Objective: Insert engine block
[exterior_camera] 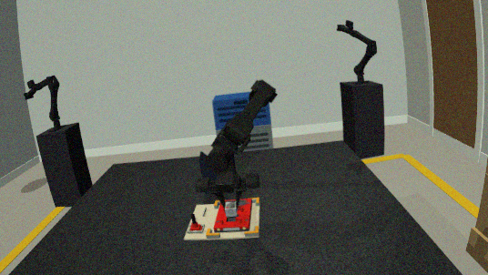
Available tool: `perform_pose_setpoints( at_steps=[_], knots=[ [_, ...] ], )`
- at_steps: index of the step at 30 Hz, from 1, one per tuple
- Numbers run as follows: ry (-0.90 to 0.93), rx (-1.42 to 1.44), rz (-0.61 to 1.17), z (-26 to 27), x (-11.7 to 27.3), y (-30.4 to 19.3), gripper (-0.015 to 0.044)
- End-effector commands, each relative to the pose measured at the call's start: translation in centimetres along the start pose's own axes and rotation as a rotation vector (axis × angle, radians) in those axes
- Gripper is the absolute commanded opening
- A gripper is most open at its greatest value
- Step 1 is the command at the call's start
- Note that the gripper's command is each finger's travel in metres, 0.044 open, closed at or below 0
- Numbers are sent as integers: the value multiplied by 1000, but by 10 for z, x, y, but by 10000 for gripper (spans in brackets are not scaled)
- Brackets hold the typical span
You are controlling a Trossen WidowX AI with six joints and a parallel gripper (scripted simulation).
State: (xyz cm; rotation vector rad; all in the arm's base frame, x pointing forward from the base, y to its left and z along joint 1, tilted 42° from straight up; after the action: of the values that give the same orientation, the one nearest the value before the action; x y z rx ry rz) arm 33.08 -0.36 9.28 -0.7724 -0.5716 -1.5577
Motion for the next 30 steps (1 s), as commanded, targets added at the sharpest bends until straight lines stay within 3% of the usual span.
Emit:
perform_pose_setpoints(
  at_steps=[1, 16, 30],
  knots=[
    [4, 9, -1, 0, 0, 0, 158],
    [5, -142, -1, -1, -2, -2, 158],
    [5, -8, -1, -1, -5, -2, 158]
  ],
)
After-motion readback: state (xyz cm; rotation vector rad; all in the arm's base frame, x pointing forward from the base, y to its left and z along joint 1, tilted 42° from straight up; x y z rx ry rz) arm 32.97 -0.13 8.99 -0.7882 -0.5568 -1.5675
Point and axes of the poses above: the point midway between the two fingers, 35 mm back from their tips, its own x axis back along the fingers, its own z axis across the jaws, y = z × x, the point moved 7 cm from there along x, back along the fingers, and after that the axes turned 4 degrees about -x, right-handed, at the moved point
